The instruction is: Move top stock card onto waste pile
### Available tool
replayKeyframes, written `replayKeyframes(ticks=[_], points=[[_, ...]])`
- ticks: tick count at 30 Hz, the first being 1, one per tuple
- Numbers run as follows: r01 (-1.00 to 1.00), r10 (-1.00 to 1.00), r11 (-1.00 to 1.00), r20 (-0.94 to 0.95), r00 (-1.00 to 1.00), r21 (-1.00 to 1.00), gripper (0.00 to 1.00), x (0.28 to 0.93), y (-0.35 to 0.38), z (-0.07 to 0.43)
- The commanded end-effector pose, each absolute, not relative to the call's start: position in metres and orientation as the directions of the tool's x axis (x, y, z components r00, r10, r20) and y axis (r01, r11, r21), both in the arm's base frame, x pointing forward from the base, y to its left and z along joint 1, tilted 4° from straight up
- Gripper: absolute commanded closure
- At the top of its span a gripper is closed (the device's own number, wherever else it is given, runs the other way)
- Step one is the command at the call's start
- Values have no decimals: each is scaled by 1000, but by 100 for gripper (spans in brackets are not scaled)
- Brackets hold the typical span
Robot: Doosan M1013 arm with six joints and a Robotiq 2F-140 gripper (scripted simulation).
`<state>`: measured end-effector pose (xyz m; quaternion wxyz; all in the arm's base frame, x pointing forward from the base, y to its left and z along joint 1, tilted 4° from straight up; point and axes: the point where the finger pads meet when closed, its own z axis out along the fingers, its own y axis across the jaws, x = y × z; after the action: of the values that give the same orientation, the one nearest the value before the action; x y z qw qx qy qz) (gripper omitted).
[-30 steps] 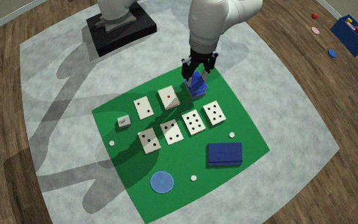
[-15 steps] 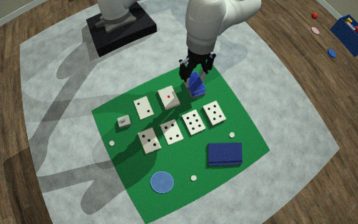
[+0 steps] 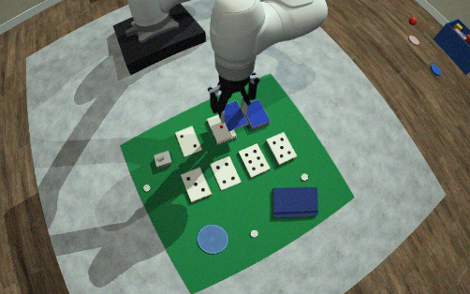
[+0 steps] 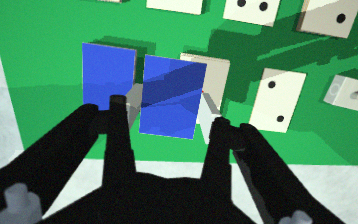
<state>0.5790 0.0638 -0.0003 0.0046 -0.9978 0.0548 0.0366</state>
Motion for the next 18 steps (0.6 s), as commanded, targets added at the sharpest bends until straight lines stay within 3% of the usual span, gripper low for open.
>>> replayKeyframes(ticks=[1,18], points=[[-110,-109,-994,-73,991,-6,57,579,59,0],[-112,-111,-994,-73,991,-6,57,575,26,0]])
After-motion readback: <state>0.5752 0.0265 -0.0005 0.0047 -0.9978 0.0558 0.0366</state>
